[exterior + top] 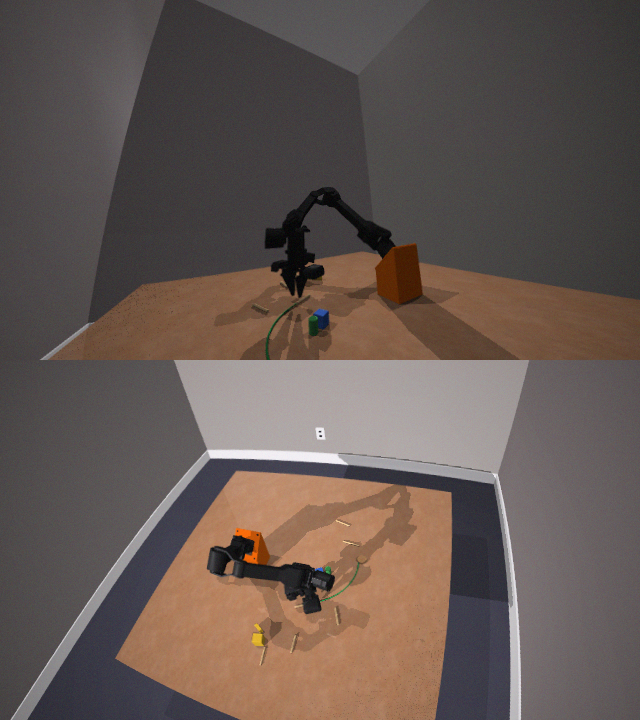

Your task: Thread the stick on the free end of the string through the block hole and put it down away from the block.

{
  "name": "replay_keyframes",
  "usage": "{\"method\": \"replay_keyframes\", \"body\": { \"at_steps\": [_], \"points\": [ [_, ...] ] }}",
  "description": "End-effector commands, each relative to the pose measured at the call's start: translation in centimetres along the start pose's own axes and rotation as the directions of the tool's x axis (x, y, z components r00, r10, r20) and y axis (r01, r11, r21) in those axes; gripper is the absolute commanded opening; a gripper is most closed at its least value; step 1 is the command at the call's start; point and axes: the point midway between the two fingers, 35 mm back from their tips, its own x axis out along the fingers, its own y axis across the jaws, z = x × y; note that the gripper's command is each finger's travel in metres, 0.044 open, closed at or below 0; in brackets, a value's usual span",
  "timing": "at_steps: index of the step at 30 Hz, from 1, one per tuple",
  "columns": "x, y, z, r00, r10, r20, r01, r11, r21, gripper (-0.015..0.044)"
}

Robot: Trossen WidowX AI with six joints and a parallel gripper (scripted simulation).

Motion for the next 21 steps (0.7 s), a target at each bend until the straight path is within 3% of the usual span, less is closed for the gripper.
{"method": "replay_keyframes", "body": {
  "at_steps": [1, 15, 19, 21],
  "points": [
    [0.8, -0.2, 0.0, 1.000, -0.003, 0.001, 0.003, 1.000, -0.007, 0.0123],
    [2.2, -0.2, 0.2, 1.000, -0.001, 0.002, 0.001, 1.000, -0.007, 0.0123],
    [2.0, -0.1, 0.2, 1.000, 0.001, 0.003, -0.001, 1.000, -0.002, 0.0018],
    [2.0, -0.1, 0.2, 1.000, 0.001, 0.003, -0.001, 1.000, -0.002, 0.0000]
  ]
}}
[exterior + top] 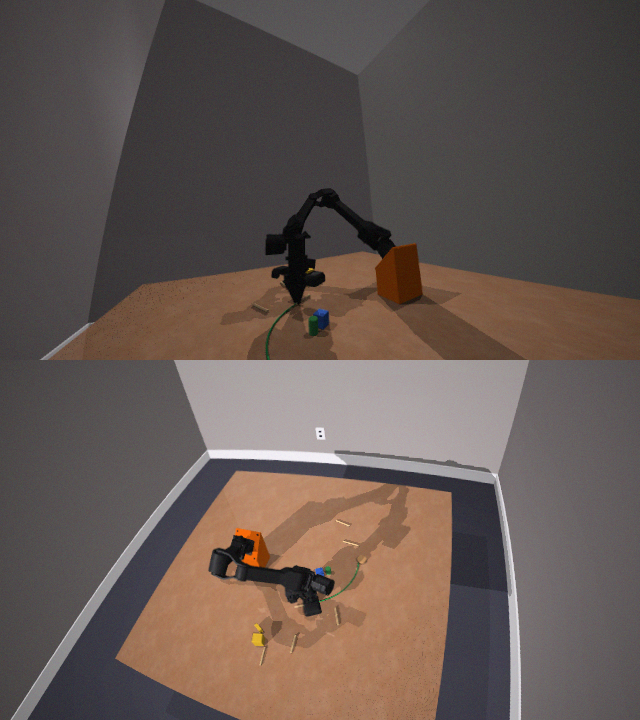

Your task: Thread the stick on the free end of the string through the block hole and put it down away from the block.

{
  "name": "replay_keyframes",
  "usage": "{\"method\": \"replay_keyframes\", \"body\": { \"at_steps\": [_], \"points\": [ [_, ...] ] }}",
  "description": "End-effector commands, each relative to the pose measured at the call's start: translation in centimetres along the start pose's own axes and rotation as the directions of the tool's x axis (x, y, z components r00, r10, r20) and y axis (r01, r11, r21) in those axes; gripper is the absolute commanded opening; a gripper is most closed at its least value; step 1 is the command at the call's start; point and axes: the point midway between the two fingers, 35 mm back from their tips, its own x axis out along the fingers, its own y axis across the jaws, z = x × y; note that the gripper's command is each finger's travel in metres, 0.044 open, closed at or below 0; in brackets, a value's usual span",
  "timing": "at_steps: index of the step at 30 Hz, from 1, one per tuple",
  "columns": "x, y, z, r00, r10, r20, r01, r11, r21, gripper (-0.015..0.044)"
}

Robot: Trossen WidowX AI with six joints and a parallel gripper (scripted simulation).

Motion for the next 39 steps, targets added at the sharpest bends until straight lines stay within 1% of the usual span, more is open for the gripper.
{"method": "replay_keyframes", "body": {
  "at_steps": [1, 9, 39],
  "points": [
    [0.0, 0.0, 0.0, 1.000, 0.000, 0.000, 0.000, 1.000, 0.001, 0.0000],
    [-0.2, 0.0, 0.0, 1.000, 0.000, 0.000, 0.000, 1.000, 0.001, 0.0000],
    [-4.1, 0.0, -0.2, 1.000, -0.003, -0.002, 0.003, 1.000, 0.001, 0.0000]
  ]
}}
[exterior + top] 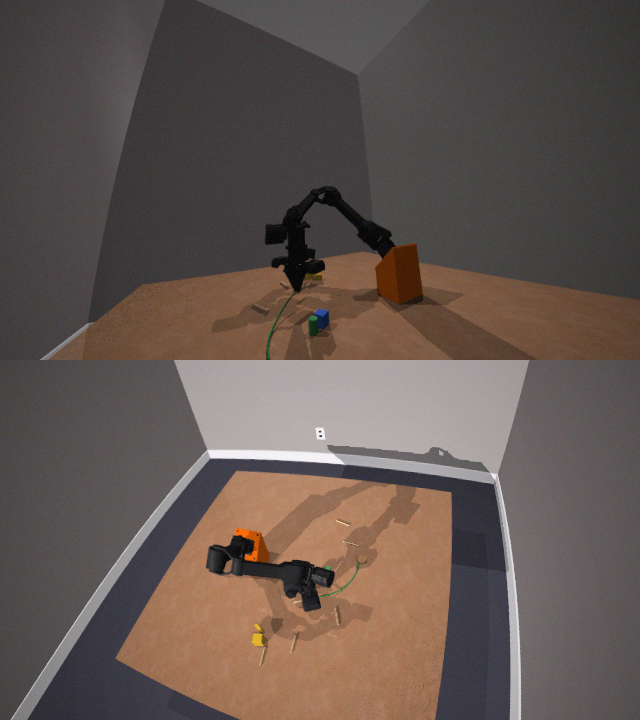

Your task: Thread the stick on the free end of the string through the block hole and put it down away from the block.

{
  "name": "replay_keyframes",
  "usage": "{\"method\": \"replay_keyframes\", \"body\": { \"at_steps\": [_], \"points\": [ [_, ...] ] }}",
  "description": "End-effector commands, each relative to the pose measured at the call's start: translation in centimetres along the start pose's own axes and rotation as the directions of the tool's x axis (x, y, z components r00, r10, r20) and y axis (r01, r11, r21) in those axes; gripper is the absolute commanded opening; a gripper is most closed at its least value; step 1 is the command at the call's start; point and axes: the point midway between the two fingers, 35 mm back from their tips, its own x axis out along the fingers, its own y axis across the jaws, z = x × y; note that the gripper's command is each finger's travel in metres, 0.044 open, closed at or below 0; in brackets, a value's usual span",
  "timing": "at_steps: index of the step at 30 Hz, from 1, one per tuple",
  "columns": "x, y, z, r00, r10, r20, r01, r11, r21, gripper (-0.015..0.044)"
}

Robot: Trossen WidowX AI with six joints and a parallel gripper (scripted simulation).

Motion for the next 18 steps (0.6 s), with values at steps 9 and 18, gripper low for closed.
{"method": "replay_keyframes", "body": {
  "at_steps": [9, 18],
  "points": [
    [-1.8, 0.2, 0.0, 1.000, 0.005, -0.003, -0.005, 1.000, 0.007, 0.0000],
    [-2.1, 0.0, 0.1, 1.000, 0.001, -0.001, -0.001, 1.000, 0.000, 0.0000]
  ]
}}
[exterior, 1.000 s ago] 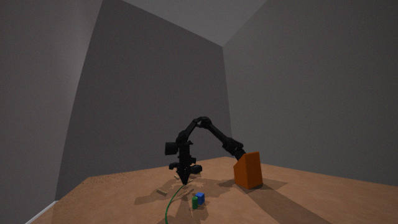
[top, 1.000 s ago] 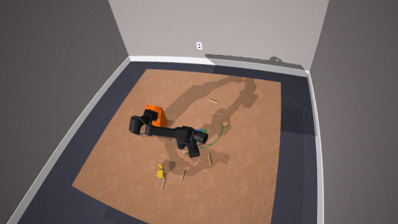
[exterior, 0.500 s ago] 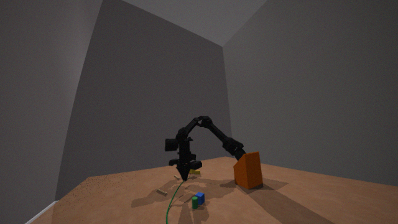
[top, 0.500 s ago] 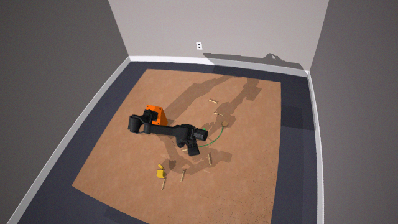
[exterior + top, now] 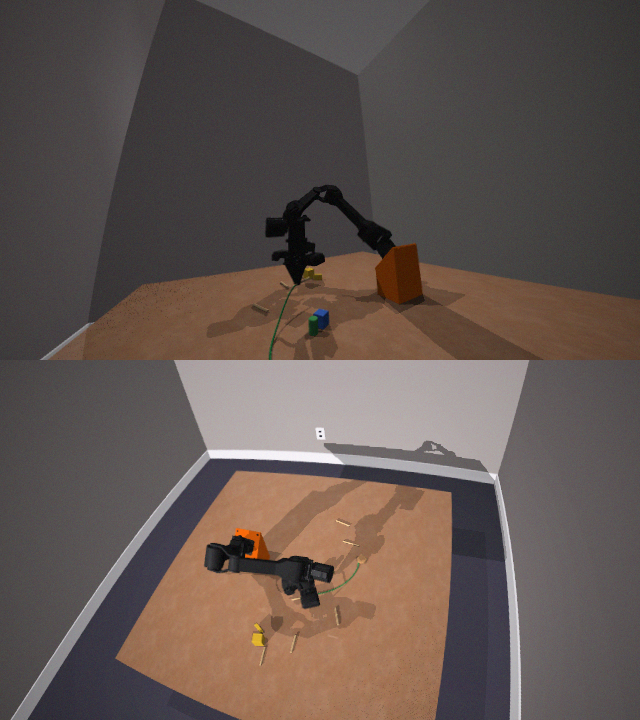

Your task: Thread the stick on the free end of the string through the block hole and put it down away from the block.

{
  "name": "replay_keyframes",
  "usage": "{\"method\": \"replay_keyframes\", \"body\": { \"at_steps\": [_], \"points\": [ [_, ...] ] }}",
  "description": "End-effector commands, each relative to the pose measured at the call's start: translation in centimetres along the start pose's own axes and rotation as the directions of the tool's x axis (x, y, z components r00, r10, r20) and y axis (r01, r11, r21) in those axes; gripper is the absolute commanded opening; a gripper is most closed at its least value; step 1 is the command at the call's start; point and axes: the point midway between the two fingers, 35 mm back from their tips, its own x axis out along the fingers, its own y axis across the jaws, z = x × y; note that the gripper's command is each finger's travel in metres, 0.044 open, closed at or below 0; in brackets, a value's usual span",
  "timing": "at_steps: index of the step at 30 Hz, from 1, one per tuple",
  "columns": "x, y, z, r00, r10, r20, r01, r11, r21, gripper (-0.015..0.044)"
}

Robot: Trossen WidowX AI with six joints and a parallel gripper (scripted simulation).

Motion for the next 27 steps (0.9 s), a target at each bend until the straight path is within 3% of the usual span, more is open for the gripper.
{"method": "replay_keyframes", "body": {
  "at_steps": [1, 9, 18, 27],
  "points": [
    [0.0, 0.0, 0.0, 1.000, 0.000, 0.001, 0.000, 1.000, -0.001, 0.0000],
    [0.0, 0.0, 0.0, 1.000, 0.000, 0.000, 0.000, 1.000, -0.023, 0.0000],
    [0.0, 0.1, -0.8, 1.000, 0.000, 0.000, 0.000, 0.943, -0.334, 0.0000],
    [-0.1, 0.2, -1.5, 1.000, 0.000, -0.001, 0.000, 0.788, -0.616, 0.0000]
  ]
}}
